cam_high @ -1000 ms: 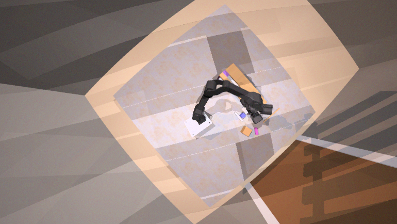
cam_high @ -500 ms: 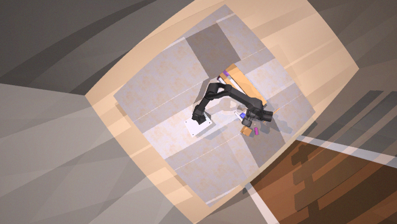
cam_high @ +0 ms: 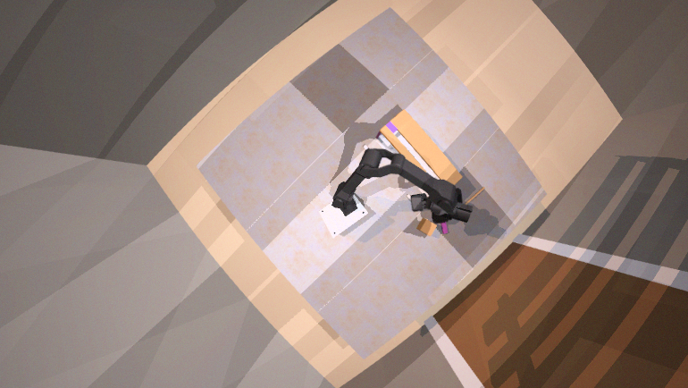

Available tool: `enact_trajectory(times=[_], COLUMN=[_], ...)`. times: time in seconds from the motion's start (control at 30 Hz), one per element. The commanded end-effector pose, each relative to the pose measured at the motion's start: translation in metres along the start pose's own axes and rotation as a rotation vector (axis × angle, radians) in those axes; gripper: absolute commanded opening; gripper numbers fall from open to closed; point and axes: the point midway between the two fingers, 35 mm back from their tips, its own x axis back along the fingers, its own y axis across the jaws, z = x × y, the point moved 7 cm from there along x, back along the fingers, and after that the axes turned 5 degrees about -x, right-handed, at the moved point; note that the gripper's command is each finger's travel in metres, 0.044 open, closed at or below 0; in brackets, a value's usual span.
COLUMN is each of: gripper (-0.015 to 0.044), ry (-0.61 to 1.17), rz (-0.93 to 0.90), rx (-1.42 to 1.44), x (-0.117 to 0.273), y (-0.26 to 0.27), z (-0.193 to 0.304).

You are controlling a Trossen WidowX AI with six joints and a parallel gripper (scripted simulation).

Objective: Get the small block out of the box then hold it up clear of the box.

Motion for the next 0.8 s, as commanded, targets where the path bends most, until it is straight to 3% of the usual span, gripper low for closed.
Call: enact_trajectory(times=[0.0, 0.1, 0.6, 0.77], gripper=[0.0285, 0.0285, 0.0285, 0.0285], ry=[0.120, 0.130, 0.130, 0.130], rz=[0.010, 0.017, 0.017, 0.015], rx=[-0.925, -1.032, -1.032, -1.032], x=[0.005, 0.006, 0.006, -0.042], y=[-0.003, -0.003, -0.003, -0.012], z=[-0.019, -0.021, -0.021, -0.026])
